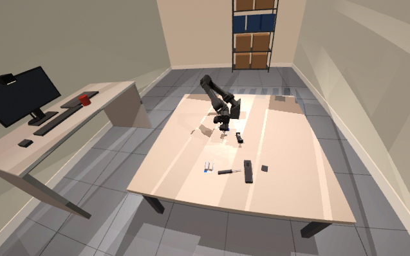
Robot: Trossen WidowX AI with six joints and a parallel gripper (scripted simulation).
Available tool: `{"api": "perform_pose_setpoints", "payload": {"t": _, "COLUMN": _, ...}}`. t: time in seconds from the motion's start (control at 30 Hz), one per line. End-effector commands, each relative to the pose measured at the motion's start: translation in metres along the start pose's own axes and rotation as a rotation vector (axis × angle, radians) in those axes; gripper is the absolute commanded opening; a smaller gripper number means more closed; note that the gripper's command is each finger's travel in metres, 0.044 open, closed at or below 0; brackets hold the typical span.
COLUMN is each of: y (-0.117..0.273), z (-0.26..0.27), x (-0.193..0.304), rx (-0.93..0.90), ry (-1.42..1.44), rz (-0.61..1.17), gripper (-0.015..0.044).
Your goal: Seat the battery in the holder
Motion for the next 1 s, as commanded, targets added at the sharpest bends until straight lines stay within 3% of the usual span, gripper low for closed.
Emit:
{"api": "perform_pose_setpoints", "payload": {"t": 0.0, "y": 0.001, "z": 0.002, "x": 0.014, "rx": 0.005, "ry": 0.224, "rz": 0.006, "gripper": 0.0082}}
{"api": "perform_pose_setpoints", "payload": {"t": 0.97, "y": 0.013, "z": 0.002, "x": 0.116, "rx": 0.000, "ry": 1.881, "rz": 0.021, "gripper": 0.0082}}
Point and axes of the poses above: the point midway between the two fingers, 35 mm back from their tips, its own y axis back along the fingers, its own z axis across the jaws, x = y × z, the point moved 8 cm from there along y, back along the fingers, and after that the axes turned 11 degrees about -y, right-handed, at the moved point
